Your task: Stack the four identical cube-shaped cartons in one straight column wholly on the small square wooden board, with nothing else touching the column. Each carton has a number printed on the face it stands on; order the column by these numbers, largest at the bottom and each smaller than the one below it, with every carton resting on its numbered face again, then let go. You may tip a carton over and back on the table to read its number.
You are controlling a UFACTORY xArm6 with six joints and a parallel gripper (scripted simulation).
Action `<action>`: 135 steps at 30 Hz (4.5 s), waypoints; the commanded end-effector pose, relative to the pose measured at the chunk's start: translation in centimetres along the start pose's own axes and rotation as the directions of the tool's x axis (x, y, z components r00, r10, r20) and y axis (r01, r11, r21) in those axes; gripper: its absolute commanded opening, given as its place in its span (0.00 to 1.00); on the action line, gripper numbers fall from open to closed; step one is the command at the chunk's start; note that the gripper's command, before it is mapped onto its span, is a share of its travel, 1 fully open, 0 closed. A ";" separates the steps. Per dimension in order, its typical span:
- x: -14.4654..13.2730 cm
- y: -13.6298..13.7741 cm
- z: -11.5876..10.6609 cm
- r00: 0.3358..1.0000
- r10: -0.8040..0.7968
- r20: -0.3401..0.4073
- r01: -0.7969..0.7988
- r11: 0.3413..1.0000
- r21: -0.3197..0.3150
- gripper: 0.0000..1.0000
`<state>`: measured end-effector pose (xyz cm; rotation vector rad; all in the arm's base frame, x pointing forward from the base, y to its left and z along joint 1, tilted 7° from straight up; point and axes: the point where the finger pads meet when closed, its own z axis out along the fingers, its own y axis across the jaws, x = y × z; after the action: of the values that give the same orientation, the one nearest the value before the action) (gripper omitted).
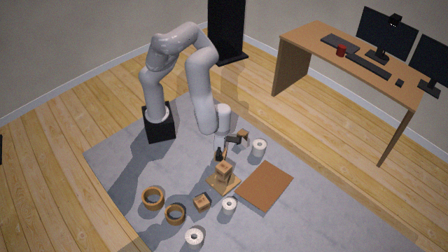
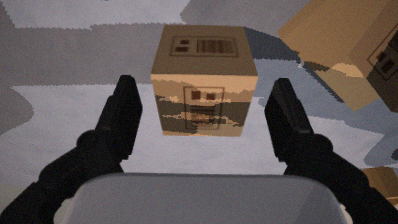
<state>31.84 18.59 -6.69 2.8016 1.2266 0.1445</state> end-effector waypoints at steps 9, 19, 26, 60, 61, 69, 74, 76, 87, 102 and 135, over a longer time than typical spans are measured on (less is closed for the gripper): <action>0.1 0.0 0.6 1.000 0.000 -0.005 0.000 1.000 -0.001 1.00; 0.0 0.0 0.9 1.000 0.000 -0.005 0.000 1.000 0.001 1.00; 0.0 0.0 1.0 1.000 0.000 -0.005 0.000 1.000 0.001 1.00; 0.0 0.0 1.0 1.000 0.000 -0.005 0.000 1.000 0.001 0.00; 0.0 0.0 1.0 1.000 0.000 -0.005 0.000 1.000 0.001 0.00; 0.0 0.0 1.0 1.000 0.000 -0.005 0.000 1.000 0.001 0.00; 0.0 0.0 1.0 1.000 0.000 -0.005 0.000 1.000 0.001 0.00; 0.0 0.0 1.0 1.000 0.000 -0.005 0.000 1.000 0.001 0.00; 0.0 0.0 0.8 1.000 0.000 -0.005 0.000 1.000 0.000 0.00; -0.1 0.0 -3.6 1.000 0.001 -0.005 -0.001 1.000 -0.007 0.00; 2.7 9.9 -16.5 1.000 0.000 -0.005 0.000 1.000 0.000 0.00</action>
<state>34.19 16.97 8.91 2.7952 1.2153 0.1643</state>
